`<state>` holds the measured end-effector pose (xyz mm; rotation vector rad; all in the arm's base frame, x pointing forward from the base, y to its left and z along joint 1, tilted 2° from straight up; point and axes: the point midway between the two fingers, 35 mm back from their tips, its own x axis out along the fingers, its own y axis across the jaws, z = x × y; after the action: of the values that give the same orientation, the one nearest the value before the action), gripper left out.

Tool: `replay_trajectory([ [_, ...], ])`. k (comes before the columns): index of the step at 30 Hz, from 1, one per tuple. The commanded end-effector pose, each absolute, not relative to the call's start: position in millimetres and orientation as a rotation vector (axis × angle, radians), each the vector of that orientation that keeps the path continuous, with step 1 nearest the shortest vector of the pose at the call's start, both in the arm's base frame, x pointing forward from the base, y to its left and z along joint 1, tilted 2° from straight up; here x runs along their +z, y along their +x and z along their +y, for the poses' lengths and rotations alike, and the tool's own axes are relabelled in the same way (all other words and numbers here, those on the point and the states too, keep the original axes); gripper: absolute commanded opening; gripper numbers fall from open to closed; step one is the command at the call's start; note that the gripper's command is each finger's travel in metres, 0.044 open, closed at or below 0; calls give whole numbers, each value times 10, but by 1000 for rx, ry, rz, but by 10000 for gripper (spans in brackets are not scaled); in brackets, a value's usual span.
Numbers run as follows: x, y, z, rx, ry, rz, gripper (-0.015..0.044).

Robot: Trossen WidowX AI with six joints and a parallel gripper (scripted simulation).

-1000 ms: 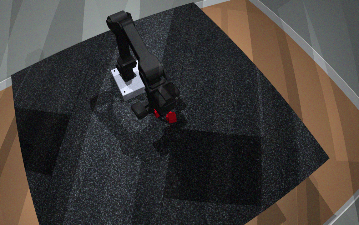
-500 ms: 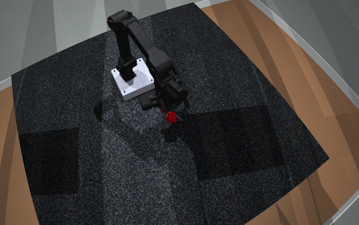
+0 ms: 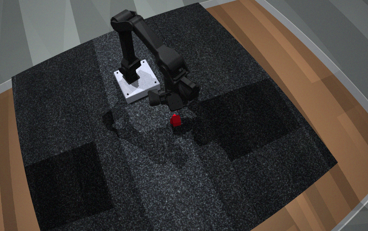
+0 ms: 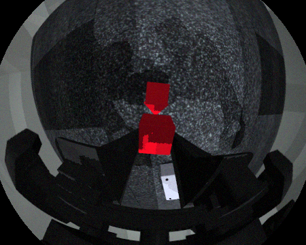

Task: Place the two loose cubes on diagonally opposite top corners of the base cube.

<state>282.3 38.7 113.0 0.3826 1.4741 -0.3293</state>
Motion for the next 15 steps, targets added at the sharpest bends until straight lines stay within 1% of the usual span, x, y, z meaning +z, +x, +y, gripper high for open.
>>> replay_trajectory([
  [1,1062,2825,391,-342,390,1471,105],
  [8,850,2823,397,-346,393,1471,105],
  [15,830,2822,398,-346,393,1471,105],
])
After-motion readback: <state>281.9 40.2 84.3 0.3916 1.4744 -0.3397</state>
